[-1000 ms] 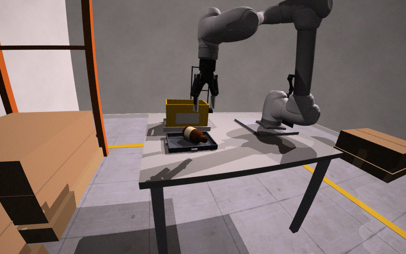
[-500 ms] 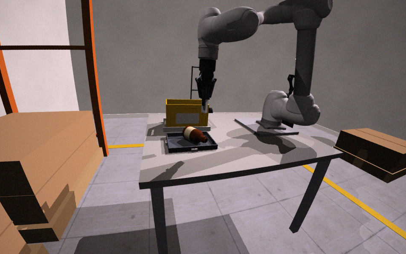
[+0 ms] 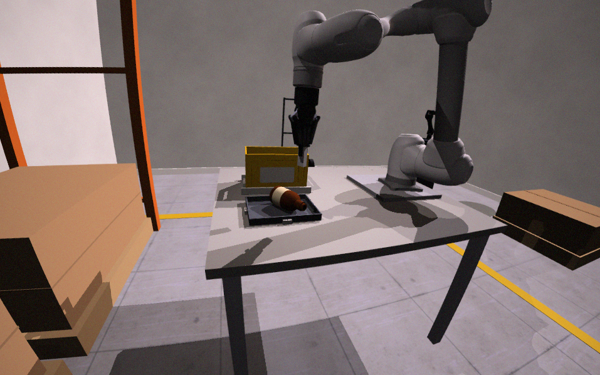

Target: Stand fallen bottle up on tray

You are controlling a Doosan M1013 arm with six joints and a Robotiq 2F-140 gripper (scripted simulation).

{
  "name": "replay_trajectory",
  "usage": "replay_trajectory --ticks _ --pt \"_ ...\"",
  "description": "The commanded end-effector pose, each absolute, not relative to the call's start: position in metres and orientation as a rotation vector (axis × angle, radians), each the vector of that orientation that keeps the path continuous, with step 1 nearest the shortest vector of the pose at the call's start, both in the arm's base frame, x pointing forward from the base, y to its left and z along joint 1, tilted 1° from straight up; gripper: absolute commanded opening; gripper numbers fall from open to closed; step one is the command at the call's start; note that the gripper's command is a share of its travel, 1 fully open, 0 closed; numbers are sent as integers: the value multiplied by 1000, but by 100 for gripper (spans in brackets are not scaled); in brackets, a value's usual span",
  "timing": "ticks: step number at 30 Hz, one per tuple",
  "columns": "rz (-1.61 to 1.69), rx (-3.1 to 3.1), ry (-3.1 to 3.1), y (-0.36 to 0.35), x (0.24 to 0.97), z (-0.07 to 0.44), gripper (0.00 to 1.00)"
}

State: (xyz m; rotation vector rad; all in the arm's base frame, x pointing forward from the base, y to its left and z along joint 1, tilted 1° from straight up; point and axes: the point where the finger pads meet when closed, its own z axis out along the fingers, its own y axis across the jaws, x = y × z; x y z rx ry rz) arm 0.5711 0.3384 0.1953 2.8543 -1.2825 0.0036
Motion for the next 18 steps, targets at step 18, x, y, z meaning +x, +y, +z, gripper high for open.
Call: replay_trajectory --ticks 18 --pt "0 3048 -710 339 571 195 10"
